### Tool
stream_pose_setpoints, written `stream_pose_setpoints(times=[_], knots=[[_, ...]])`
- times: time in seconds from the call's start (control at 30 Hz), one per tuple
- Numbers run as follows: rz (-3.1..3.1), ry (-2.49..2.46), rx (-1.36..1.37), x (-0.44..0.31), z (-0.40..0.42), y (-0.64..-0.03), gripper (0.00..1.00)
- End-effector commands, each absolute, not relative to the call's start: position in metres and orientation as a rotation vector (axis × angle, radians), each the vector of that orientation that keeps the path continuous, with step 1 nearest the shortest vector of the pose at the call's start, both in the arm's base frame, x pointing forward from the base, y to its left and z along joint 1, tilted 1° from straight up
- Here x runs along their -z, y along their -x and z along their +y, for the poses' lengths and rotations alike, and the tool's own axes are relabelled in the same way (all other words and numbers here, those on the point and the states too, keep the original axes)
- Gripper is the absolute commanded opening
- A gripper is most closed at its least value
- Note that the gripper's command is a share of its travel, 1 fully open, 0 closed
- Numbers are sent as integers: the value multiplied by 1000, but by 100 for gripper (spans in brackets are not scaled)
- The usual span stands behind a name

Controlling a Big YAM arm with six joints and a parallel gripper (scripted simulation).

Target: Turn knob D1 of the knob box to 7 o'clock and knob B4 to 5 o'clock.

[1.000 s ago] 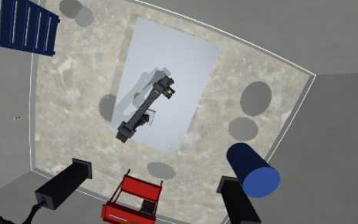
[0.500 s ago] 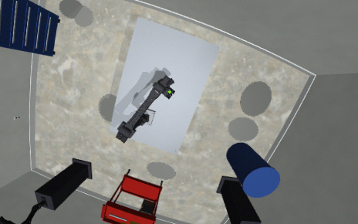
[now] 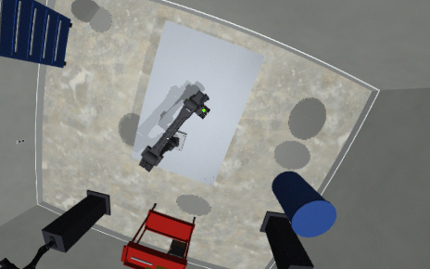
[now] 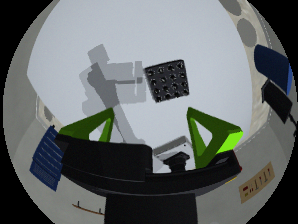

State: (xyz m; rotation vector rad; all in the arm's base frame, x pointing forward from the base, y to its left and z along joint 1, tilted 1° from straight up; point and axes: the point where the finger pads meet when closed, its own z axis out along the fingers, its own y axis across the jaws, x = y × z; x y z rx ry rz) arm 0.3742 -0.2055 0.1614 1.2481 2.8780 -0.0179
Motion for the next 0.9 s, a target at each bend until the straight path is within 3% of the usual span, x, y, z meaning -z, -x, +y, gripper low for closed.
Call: stream_pose_setpoints(times=[0.0, 0.87], knots=[[2845, -1217, 20, -177, -206, -384, 100], [2845, -1217, 20, -177, -206, -384, 100]])
